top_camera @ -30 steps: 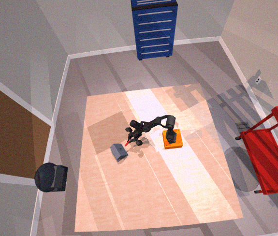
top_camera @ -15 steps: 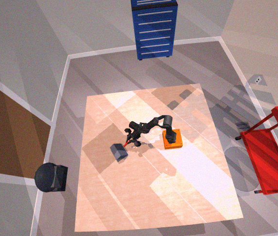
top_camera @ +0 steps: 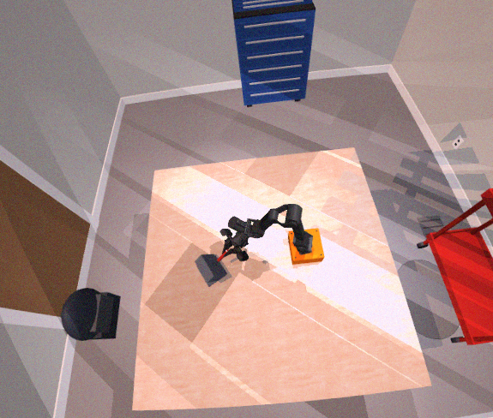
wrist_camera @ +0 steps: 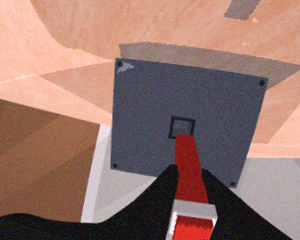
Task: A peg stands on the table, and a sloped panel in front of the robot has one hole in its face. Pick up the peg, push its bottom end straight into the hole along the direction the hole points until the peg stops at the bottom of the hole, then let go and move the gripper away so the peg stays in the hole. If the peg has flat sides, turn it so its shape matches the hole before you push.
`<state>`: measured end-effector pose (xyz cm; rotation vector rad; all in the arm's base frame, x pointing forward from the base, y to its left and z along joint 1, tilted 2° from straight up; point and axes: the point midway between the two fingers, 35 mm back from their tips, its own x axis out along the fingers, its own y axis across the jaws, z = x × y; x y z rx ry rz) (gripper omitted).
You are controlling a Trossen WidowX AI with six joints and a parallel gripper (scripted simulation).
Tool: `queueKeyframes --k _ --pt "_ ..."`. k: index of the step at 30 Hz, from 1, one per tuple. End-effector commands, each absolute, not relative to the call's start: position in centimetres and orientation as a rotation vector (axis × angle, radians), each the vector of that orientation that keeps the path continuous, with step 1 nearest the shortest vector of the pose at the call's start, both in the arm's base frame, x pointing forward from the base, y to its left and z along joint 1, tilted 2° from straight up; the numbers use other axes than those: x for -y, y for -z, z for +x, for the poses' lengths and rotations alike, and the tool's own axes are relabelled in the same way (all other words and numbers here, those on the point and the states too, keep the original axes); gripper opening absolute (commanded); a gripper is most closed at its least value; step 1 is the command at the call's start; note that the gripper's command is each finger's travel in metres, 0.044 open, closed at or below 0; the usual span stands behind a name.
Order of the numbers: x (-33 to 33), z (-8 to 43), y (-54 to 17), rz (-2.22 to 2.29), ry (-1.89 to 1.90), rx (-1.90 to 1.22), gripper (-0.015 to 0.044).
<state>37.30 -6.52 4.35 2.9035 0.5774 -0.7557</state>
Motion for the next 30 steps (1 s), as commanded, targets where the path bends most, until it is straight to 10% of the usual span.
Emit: queueKeyframes --k 1,30 --pt "6.4 37.6 -4.2 2.909 0.752 -0.572 0.0000" --pt "5.8 38.8 -3.2 2.910 0.759 -0.578 0.0000"
